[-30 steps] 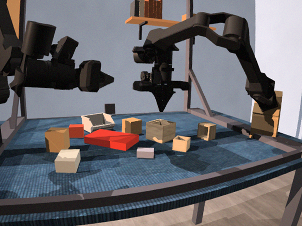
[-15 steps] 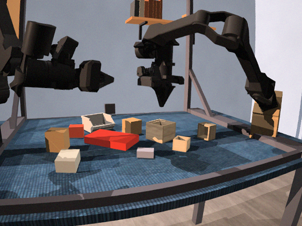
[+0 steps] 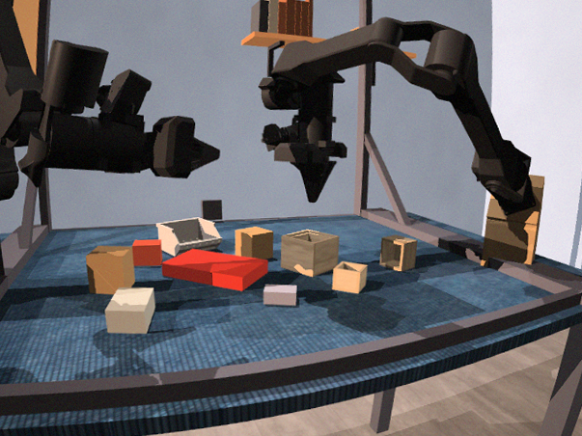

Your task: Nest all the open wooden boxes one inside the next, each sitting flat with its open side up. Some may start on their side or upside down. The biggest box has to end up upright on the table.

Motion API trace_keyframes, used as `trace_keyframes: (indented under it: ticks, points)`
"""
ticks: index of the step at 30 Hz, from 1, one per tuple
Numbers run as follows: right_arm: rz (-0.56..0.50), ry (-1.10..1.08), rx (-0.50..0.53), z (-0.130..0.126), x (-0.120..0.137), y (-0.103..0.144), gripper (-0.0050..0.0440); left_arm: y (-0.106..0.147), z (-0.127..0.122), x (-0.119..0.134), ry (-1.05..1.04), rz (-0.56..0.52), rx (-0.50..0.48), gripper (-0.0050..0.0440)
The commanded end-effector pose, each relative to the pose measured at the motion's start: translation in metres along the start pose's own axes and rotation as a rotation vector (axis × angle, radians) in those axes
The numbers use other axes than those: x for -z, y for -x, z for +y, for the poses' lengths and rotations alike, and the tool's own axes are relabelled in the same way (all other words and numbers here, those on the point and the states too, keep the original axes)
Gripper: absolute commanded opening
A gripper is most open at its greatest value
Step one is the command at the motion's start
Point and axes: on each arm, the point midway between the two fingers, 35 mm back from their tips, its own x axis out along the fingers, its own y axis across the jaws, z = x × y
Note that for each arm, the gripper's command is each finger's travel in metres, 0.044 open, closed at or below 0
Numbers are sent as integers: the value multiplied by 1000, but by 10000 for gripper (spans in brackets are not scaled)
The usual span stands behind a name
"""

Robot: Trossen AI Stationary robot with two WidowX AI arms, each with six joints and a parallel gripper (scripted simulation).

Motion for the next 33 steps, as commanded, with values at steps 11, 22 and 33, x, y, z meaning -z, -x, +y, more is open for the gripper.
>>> trace_keyframes:
  ticks: [11,22,33]
  points:
    - [13,-184,26,-9,7,-10,400,1,-2,5,70,4,18,336]
    - [102,-576,47,-10,30,-35,400,-4,-11,19,187,25,52,400]
    - [289,-908,15,16,57,-57,400,-8,-19,34,300,49,81,400]
